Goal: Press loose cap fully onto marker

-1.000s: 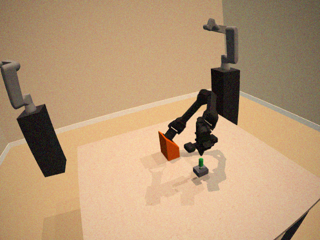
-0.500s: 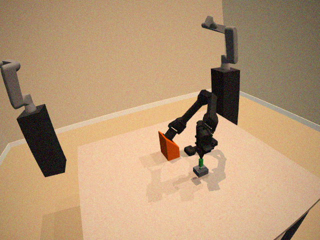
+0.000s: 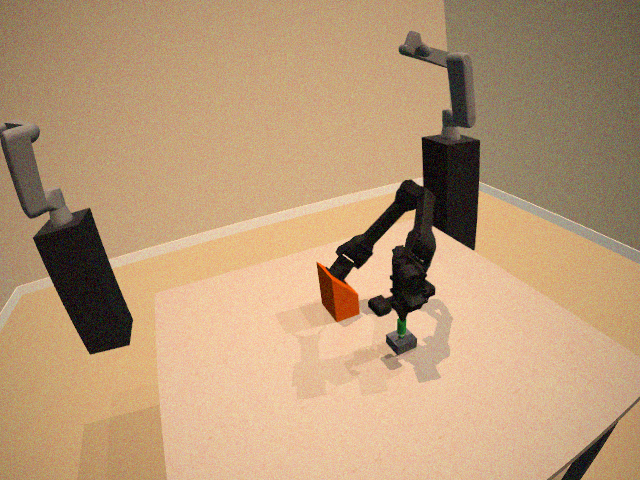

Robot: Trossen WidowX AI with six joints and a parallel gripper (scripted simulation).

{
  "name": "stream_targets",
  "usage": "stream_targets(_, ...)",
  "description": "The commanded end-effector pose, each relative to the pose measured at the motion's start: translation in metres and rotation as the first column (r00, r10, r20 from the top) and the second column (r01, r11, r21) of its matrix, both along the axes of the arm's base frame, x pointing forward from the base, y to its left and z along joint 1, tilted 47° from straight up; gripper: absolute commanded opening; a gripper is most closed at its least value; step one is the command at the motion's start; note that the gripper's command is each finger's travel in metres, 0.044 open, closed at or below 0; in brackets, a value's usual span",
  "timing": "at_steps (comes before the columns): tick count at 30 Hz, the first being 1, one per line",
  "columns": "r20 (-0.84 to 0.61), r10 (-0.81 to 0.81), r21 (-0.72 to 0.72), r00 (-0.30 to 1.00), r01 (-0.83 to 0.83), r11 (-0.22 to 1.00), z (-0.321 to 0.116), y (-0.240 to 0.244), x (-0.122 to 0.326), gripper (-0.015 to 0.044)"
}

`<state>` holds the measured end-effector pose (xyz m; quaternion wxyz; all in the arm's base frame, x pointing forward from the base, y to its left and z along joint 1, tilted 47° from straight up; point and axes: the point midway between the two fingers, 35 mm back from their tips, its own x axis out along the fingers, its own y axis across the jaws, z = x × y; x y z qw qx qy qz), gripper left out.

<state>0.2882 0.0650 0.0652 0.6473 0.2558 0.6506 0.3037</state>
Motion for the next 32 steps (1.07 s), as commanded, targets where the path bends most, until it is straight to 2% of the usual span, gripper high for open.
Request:
stream_targets(1,-0.001,-0.002,0.0,1.0,0.002,1.0,0.001,-0.001,0.0,0.0)
stream_targets(4,0.001,-0.003,-0.005,1.0,0.003,1.0,0.007,-0.009,0.002,0.0)
stream_targets(10,-0.003,-0.001,-0.004,1.0,0.001,1.0,0.059,-0.064,0.004,0.0)
stream_targets(15,-0.003,-0.001,-0.003,1.0,0.001,1.0,0.061,-0.066,0.003,0.0)
stream_targets(32,-0.003,-0.001,-0.003,1.0,0.001,1.0,0.061,-0.066,0.003,0.044)
